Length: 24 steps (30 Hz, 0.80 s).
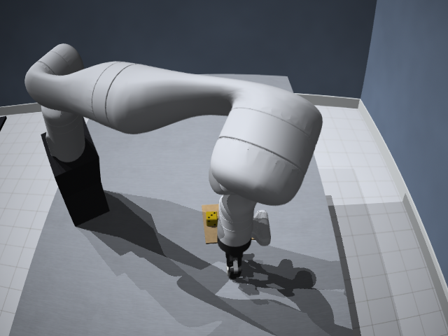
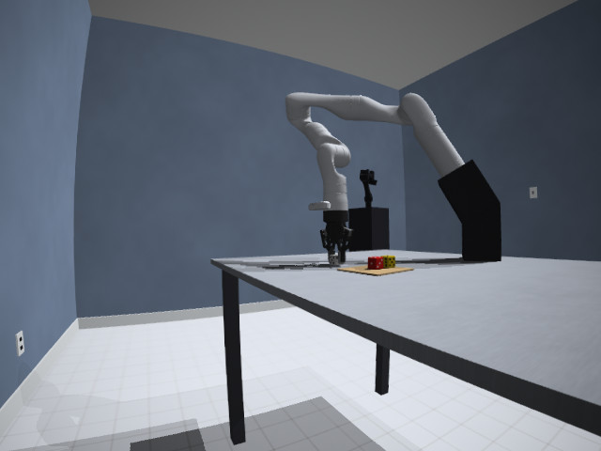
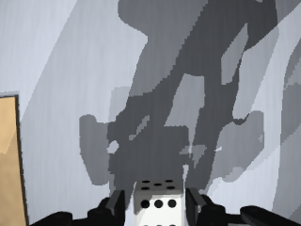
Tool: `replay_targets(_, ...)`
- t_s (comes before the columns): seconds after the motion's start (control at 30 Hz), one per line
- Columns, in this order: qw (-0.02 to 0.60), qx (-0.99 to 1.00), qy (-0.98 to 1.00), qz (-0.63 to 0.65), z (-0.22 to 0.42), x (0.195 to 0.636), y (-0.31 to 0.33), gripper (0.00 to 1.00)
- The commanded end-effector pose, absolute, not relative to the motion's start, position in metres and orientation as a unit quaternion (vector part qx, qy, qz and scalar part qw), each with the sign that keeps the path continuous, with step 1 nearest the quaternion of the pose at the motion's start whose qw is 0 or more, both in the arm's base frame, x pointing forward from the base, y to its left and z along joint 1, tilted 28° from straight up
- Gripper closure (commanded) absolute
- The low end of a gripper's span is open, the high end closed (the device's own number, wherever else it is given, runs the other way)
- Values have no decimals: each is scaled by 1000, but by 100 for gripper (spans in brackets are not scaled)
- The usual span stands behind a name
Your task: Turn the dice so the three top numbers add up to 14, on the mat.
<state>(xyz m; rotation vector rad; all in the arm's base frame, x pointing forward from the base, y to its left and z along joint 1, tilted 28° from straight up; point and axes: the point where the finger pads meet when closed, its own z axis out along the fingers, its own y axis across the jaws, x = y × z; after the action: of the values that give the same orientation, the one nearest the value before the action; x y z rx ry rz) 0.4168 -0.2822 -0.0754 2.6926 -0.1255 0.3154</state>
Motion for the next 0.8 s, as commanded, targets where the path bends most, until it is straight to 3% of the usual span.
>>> replay_targets(0.0,215,968,-46,117,-74,418,-286,54)
replay_targets(0.2,215,968,-46,117,-74,418,-286,54)
replay_targets(0.23,215,968,-46,117,-74,418,-286,74)
replay_targets(0.77,215,968,-46,117,-74,418,-286,74)
